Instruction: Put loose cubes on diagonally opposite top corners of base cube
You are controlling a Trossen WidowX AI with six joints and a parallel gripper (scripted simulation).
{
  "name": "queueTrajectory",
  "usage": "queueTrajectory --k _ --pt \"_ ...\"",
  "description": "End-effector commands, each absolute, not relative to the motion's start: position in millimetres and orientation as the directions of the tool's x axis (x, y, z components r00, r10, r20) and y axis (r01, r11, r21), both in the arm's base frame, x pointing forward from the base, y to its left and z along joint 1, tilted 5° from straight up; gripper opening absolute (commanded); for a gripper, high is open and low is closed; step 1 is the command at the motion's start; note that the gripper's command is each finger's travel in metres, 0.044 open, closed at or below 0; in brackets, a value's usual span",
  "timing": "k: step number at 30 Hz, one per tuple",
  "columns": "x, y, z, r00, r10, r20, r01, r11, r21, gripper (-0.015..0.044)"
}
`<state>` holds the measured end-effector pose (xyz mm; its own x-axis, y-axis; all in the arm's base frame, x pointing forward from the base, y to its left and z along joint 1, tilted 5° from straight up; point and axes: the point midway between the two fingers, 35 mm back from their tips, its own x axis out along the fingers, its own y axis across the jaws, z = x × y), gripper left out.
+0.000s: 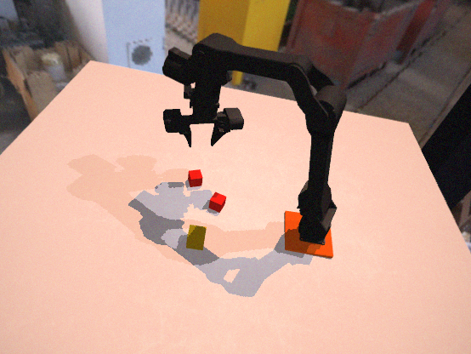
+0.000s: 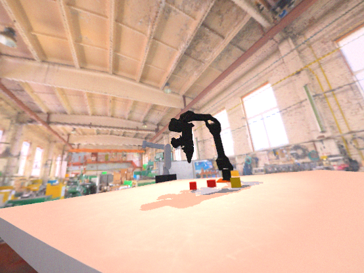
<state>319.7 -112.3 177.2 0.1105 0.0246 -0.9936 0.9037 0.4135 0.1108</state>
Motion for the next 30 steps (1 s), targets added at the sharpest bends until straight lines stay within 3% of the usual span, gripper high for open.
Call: queueTrajectory --k 1,12,30 --pt "324.4 -101.5 176.1 0.097 0.045 -0.994 0.891 0.442 0.107 0.0265" --pt "330.5 -98.8 115.4 0.098 0.046 -0.994 0.891 0.442 0.108 0.0265" --pt "333.5 -97.5 87.2 0.098 0.046 -0.994 0.891 0.442 0.108 0.0265"
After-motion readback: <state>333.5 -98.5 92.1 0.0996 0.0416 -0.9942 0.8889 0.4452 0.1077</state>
